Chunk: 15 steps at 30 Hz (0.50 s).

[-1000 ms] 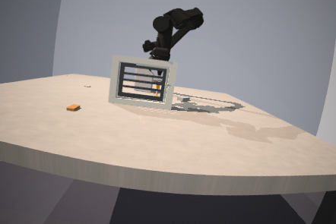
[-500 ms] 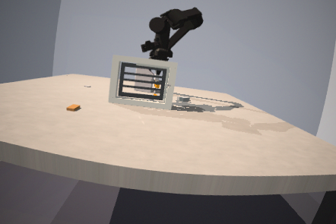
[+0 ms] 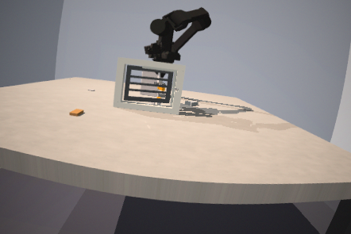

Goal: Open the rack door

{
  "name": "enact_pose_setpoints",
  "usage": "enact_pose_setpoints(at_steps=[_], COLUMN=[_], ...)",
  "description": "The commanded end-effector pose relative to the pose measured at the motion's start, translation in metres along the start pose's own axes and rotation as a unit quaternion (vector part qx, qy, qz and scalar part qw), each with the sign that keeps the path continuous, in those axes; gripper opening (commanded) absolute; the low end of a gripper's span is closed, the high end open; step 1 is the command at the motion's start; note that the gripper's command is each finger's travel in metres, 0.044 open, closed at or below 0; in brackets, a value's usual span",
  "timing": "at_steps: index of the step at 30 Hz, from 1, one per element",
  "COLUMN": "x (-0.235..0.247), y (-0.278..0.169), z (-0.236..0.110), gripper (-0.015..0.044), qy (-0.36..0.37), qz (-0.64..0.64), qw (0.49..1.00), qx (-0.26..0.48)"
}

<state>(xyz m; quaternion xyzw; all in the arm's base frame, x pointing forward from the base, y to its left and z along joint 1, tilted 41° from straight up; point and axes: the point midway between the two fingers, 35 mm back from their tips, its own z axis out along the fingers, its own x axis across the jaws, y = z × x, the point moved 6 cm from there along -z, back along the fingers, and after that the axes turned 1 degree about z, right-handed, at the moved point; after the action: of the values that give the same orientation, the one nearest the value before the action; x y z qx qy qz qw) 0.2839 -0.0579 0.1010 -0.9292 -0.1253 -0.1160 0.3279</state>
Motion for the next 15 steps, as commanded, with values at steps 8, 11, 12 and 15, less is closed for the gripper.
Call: enact_pose_setpoints(at_steps=[8,11,12,15], x=[-0.018,-0.024,-0.026,-0.031], y=[0.007,0.009,0.01,0.013], z=[0.0,0.0,0.0,0.001], gripper=[0.0015,0.0015,0.0015,0.0015], qy=[0.002,0.001,0.001,0.001], qz=[-0.099,-0.119,-0.126,-0.146], qw=[0.995,0.993,0.992,0.989], qx=[-0.006,-0.006,-0.006,-0.006])
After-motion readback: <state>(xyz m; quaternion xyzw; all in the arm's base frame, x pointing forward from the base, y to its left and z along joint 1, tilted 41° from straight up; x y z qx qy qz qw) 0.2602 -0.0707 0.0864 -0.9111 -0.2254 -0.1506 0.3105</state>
